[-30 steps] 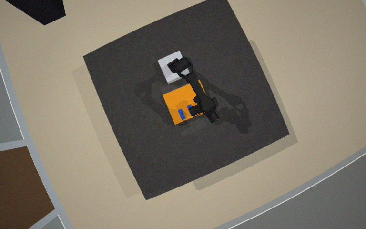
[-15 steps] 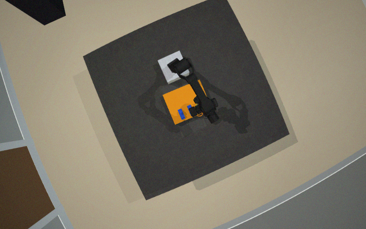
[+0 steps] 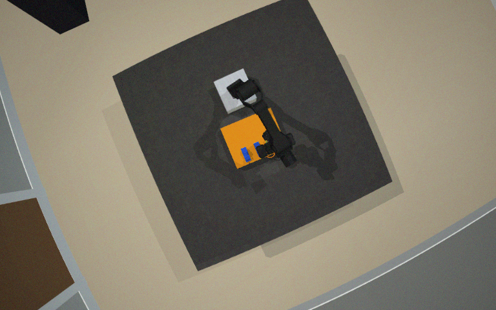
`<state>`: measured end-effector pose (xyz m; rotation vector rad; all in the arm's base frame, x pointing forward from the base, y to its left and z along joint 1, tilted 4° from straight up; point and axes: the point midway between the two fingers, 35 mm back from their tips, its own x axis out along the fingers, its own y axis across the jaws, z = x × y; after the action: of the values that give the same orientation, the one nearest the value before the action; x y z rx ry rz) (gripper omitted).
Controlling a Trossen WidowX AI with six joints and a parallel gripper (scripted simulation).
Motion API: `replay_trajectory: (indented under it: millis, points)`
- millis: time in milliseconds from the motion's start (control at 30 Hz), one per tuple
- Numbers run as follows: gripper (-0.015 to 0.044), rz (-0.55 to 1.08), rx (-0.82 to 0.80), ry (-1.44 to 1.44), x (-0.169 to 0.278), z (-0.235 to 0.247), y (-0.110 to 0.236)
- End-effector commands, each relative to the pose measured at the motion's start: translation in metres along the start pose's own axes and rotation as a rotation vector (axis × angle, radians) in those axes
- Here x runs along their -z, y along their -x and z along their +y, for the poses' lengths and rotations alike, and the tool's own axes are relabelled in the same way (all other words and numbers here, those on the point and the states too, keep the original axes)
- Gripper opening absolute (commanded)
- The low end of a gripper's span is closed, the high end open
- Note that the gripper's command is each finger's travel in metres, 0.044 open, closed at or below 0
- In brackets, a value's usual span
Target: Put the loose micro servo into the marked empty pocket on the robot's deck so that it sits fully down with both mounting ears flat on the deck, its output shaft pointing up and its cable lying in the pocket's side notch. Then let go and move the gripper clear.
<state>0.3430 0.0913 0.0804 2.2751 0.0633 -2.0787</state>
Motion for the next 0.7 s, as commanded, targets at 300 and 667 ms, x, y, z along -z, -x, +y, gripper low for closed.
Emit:
replay_trajectory:
  millis: [300,667]
  points:
    - [0.0,0.0,0.001,0.004,0.0,0.0,-0.011]
    - [0.0,0.0,0.001,0.004,0.0,0.0,-0.02]
